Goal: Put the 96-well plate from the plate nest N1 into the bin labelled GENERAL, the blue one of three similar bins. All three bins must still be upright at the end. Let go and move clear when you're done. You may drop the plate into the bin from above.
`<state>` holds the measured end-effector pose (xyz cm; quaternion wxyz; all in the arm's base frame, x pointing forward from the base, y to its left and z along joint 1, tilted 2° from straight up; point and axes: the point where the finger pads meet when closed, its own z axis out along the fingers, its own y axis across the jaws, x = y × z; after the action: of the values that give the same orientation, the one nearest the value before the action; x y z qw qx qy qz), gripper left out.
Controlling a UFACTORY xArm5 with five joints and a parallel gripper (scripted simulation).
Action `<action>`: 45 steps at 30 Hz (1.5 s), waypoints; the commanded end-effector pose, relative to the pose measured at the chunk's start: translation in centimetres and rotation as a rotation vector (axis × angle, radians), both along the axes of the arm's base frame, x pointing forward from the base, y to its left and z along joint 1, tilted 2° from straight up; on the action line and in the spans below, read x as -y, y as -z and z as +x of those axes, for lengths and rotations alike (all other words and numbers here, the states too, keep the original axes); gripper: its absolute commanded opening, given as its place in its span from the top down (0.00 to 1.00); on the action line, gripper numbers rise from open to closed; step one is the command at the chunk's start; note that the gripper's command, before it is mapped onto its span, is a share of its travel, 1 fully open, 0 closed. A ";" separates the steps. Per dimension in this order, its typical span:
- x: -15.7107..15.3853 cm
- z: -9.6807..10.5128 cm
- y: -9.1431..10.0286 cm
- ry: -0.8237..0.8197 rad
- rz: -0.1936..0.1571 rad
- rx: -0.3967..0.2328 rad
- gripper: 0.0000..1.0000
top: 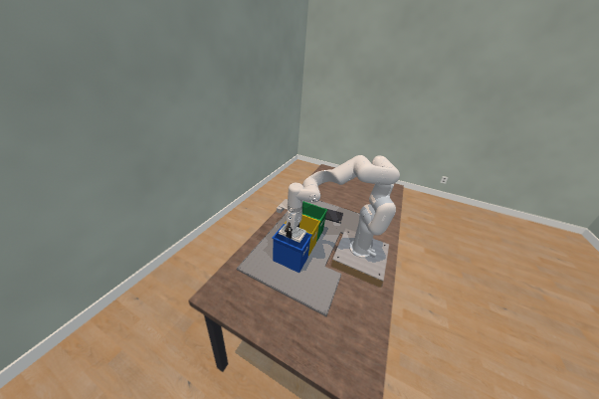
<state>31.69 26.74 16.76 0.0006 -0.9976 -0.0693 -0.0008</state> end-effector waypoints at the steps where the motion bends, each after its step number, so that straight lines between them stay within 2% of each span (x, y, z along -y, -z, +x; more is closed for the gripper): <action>1: -0.1 0.1 -0.1 0.000 0.003 0.003 1.00; 45: -0.1 0.1 0.3 0.000 0.003 0.003 1.00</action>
<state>31.67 26.73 16.31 0.0005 -0.9976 -0.0693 -0.0008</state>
